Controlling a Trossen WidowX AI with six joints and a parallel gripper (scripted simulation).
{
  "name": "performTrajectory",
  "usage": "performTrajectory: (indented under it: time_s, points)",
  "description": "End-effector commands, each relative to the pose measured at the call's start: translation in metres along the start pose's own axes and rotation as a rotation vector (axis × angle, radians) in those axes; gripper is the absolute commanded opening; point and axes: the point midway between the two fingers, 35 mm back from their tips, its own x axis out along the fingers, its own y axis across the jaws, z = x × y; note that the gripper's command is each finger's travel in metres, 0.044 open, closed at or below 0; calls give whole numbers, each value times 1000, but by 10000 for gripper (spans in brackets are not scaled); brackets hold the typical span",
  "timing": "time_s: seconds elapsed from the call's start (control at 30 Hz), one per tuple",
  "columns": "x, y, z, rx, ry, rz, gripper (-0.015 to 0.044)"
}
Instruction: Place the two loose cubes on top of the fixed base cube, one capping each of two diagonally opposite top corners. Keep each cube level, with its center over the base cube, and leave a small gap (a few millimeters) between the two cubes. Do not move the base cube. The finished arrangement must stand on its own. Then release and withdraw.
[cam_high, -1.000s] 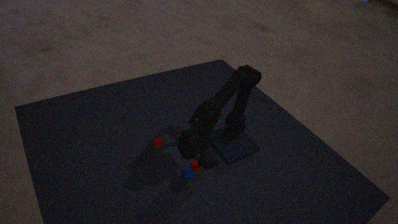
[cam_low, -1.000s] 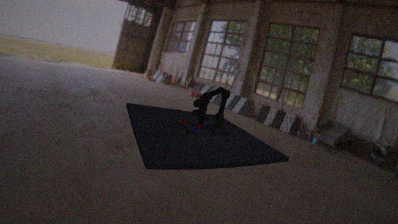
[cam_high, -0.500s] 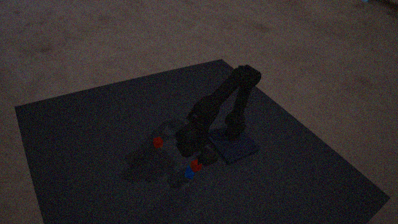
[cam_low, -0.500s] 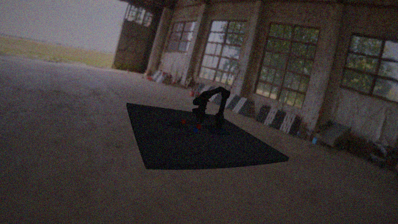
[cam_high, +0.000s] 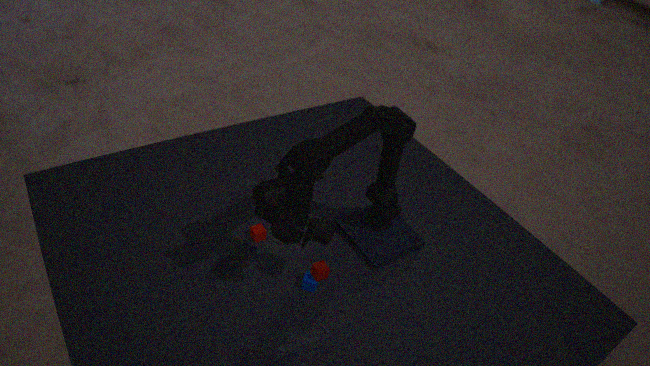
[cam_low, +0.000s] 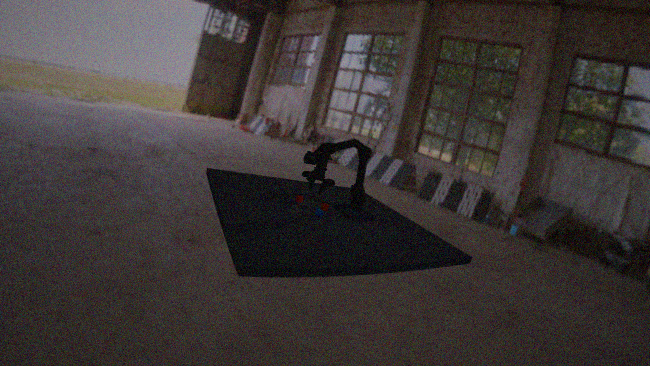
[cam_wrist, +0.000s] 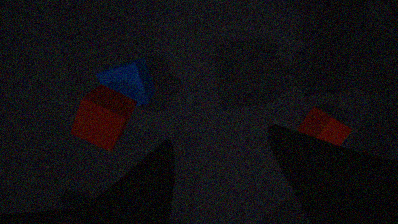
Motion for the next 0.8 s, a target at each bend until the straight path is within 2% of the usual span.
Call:
performTrajectory:
  time_s: [0.0,0.77]
  points:
    - [-3,-19,-4,-142,3,2,265]
    - [-26,-123,-60,-984,10,-7,265]
